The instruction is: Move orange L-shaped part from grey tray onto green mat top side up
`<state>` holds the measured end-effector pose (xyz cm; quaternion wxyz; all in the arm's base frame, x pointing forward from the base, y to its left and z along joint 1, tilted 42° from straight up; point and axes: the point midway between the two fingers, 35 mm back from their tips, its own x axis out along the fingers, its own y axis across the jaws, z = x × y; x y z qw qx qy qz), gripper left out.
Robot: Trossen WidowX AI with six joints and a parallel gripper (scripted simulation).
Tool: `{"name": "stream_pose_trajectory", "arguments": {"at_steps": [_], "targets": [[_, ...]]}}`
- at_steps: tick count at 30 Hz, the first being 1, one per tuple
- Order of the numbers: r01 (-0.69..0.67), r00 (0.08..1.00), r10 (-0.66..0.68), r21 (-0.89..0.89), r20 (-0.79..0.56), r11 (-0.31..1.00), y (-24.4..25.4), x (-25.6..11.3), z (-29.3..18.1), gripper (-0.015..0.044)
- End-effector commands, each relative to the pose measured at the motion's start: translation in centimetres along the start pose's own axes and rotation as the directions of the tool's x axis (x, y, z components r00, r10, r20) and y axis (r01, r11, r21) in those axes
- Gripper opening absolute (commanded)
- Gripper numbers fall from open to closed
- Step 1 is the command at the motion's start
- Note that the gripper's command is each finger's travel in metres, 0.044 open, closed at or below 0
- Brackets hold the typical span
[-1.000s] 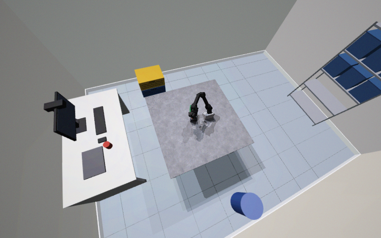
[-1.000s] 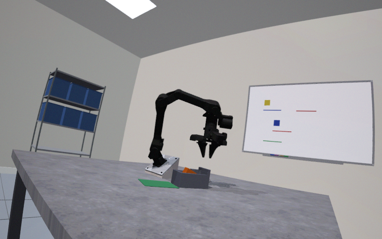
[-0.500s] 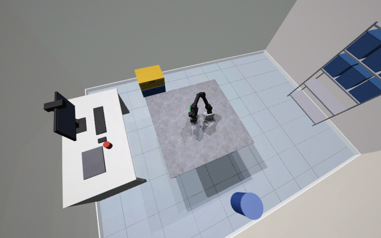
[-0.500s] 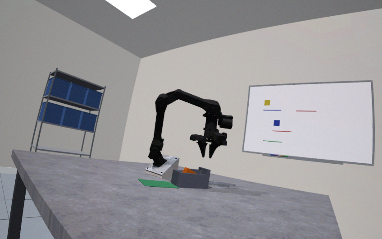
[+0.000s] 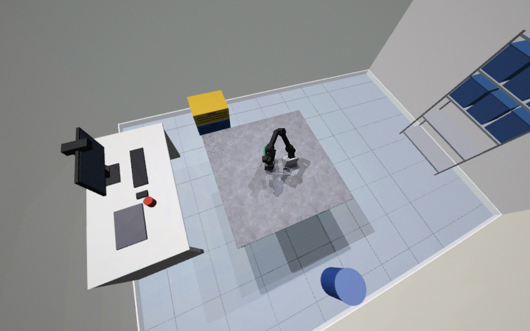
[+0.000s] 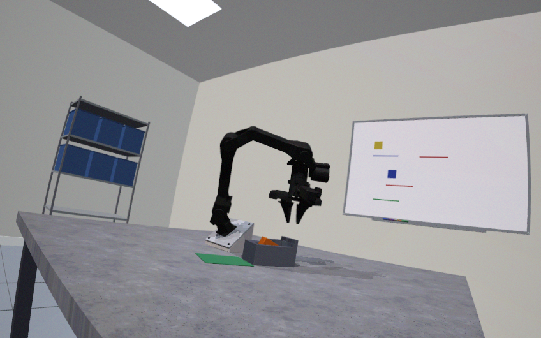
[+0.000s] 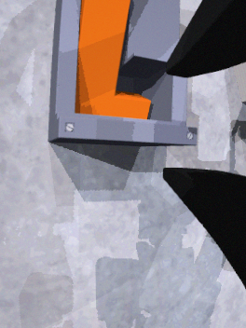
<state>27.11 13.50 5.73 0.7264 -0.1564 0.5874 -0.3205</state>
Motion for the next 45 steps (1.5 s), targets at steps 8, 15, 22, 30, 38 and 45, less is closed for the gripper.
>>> {"name": "stream_pose_trajectory", "arguments": {"at_steps": [8,15,22,30,38,45], "targets": [[-0.001,1.000,0.001,-0.003,0.001,1.000,0.0,0.0,0.0,0.0180],[0.001,1.000,-0.001,0.000,-0.001,1.000,0.0,0.7,0.0,0.0180],[0.010,1.000,-0.010,0.004,-0.011,1.000,-0.4,6.8,-0.2,0.0180],[0.011,1.000,-0.011,0.004,-0.011,1.000,-0.4,7.1,-0.2,0.0180],[0.011,1.000,-0.011,0.004,-0.011,1.000,-0.4,8.3,-0.2,0.0180],[0.011,1.000,-0.011,0.005,-0.011,1.000,-0.4,9.4,-0.2,0.0180]]}}
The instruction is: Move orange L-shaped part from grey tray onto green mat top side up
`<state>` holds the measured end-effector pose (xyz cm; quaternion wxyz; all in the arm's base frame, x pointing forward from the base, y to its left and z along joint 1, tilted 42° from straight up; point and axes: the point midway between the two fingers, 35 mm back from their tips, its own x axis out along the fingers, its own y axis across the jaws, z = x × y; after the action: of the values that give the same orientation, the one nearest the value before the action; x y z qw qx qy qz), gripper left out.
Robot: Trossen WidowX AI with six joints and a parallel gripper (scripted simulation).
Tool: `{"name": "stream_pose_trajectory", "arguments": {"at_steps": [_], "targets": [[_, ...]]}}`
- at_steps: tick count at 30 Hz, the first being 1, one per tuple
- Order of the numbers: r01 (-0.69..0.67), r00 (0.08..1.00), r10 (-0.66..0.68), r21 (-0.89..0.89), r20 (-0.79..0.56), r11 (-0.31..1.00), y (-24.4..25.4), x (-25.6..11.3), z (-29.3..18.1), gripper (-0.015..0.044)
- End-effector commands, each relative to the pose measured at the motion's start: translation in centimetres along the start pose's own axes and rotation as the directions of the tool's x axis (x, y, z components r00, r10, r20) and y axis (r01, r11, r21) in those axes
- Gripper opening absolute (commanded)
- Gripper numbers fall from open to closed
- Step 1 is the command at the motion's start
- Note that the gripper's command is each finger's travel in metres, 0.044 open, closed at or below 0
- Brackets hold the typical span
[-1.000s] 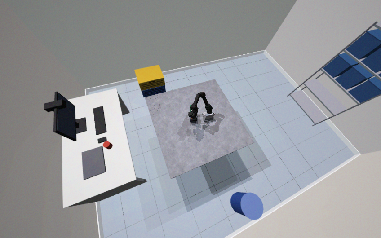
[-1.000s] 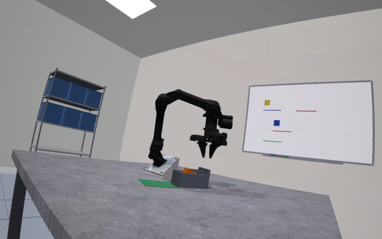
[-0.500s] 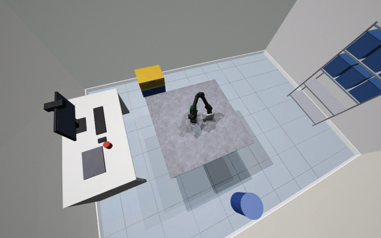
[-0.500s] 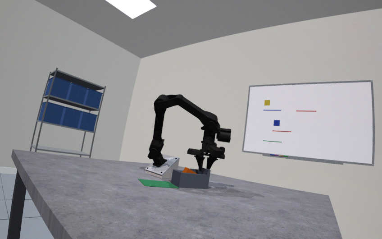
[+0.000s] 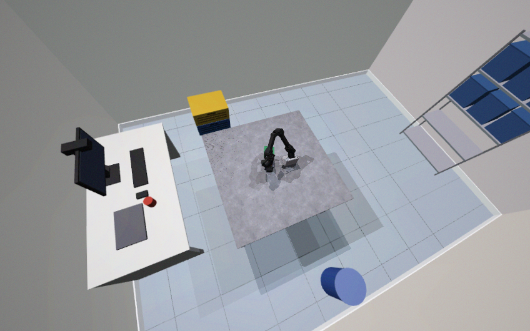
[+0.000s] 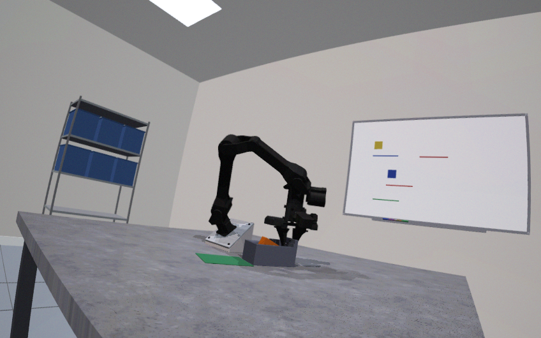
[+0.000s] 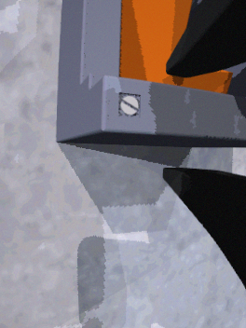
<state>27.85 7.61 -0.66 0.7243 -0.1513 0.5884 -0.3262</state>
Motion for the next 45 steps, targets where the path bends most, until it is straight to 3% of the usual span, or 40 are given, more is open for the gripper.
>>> {"name": "stream_pose_trajectory", "arguments": {"at_steps": [1,32,41,45], "targets": [[0.008,1.000,-0.008,-0.008,-0.002,1.000,-0.1,0.9,-0.1,0.0180],[-0.001,1.000,0.001,-0.003,0.001,1.000,0.1,1.5,-0.1,0.0180],[0.007,1.000,-0.007,-0.008,-0.002,1.000,1.1,0.2,-0.1,0.0180],[0.004,1.000,-0.004,-0.009,-0.003,1.000,1.0,-3.0,0.1,0.0180]]}}
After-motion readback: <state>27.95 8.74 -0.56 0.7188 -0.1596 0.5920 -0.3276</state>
